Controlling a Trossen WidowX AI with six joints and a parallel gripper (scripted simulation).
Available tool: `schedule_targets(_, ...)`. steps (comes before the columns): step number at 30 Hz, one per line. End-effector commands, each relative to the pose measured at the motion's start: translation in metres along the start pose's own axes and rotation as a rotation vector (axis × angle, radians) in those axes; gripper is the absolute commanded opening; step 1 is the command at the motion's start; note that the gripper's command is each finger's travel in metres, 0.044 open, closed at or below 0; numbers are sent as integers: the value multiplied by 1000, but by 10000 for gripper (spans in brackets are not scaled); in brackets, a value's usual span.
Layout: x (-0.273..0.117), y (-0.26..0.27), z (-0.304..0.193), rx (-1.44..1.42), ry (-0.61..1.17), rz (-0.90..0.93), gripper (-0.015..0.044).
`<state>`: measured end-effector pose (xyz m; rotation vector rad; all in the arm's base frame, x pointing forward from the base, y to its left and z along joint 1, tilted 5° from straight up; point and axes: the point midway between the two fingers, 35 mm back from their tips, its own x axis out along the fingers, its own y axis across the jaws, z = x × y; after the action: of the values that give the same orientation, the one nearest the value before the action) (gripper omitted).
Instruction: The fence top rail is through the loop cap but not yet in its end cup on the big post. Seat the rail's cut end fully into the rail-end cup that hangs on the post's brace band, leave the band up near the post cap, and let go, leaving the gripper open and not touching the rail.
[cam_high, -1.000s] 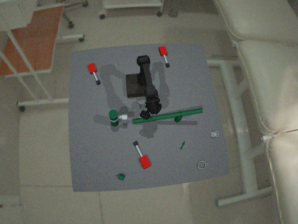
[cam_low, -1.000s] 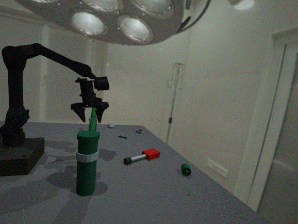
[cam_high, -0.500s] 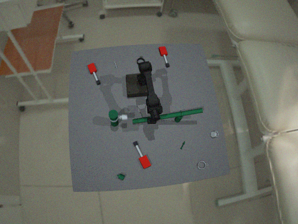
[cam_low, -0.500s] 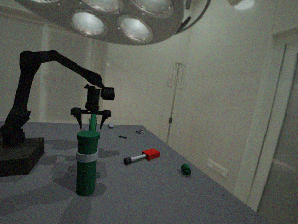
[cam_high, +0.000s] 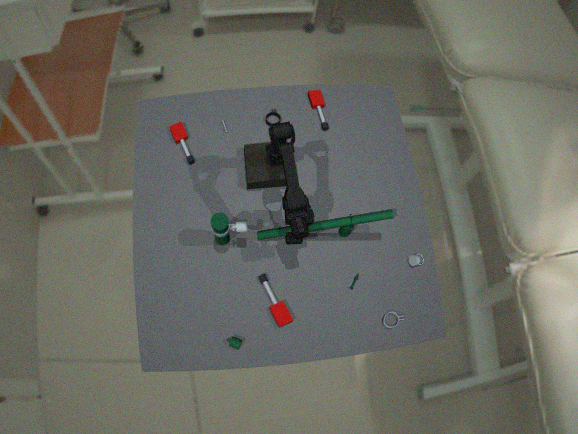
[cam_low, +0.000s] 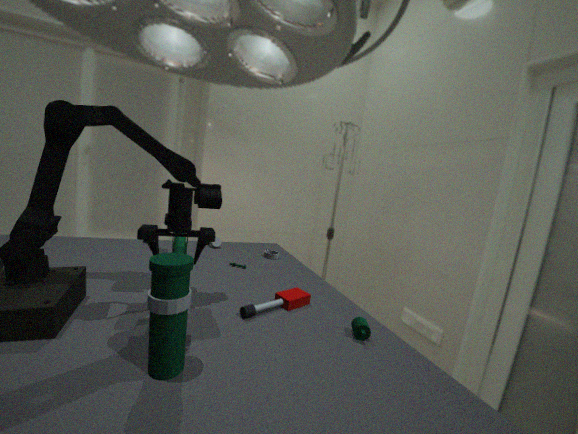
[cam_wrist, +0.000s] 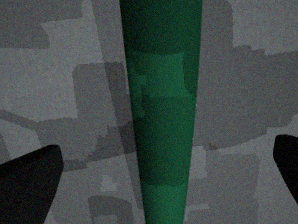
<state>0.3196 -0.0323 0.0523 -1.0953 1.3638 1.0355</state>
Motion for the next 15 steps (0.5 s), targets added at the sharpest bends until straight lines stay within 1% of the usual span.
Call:
schedule_targets(1,7,2,0,-6,-2,8,440)
schedule_targets(15,27,1,0,-5,-2,8,440)
